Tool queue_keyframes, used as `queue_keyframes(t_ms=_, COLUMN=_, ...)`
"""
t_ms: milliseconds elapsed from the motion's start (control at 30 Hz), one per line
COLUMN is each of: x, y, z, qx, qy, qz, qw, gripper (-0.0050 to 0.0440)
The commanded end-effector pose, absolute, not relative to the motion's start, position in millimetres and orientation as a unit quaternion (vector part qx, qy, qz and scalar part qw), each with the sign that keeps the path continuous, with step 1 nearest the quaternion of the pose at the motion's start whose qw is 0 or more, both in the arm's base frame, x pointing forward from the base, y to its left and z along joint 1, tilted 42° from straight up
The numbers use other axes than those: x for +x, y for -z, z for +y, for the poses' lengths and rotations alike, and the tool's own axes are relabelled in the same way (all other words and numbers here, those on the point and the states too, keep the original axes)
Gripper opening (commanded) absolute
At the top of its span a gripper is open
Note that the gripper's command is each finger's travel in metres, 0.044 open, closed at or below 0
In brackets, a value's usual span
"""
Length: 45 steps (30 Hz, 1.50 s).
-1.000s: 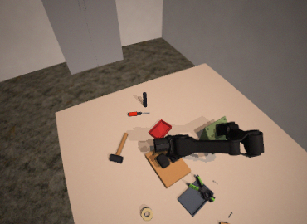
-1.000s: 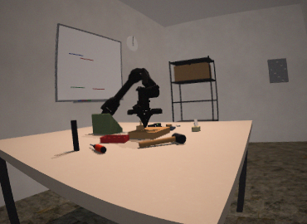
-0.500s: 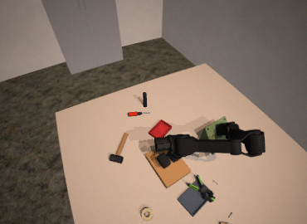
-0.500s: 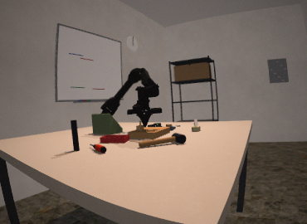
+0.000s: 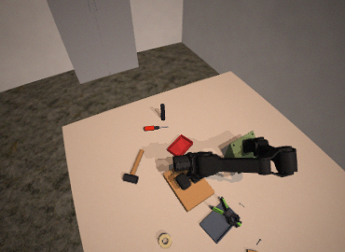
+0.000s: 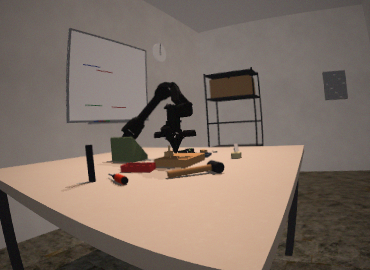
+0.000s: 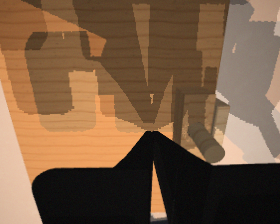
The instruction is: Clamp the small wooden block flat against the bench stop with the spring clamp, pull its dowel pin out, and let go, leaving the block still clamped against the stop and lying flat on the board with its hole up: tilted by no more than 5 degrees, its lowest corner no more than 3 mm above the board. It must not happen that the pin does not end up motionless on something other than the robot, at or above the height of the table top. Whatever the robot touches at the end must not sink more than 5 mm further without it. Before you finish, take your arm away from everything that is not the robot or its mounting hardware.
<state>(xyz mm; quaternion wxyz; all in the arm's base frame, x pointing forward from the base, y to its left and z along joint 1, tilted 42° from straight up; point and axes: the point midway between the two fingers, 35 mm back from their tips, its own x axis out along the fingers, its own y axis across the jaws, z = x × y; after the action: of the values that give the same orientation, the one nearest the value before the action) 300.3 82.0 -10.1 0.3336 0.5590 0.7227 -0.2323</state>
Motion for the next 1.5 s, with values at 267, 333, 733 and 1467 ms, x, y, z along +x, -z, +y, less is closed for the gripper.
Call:
queue_keyframes(t_ms=267, x=307.4, y=-15.5, z=58.8, qx=0.559, qy=0.235, qz=0.722, qw=0.332, gripper=0.0)
queue_keyframes(t_ms=333, x=307.4, y=-15.5, z=58.8, qx=0.559, qy=0.235, qz=0.722, qw=0.332, gripper=0.0)
queue_keyframes(t_ms=733, x=307.5, y=-29.6, z=45.6, qx=0.56, qy=0.238, qz=0.725, qw=0.323, gripper=0.0)
queue_keyframes(t_ms=1467, x=304.7, y=-60.3, z=60.5, qx=0.555, qy=0.229, qz=0.727, qw=0.333, gripper=0.011)
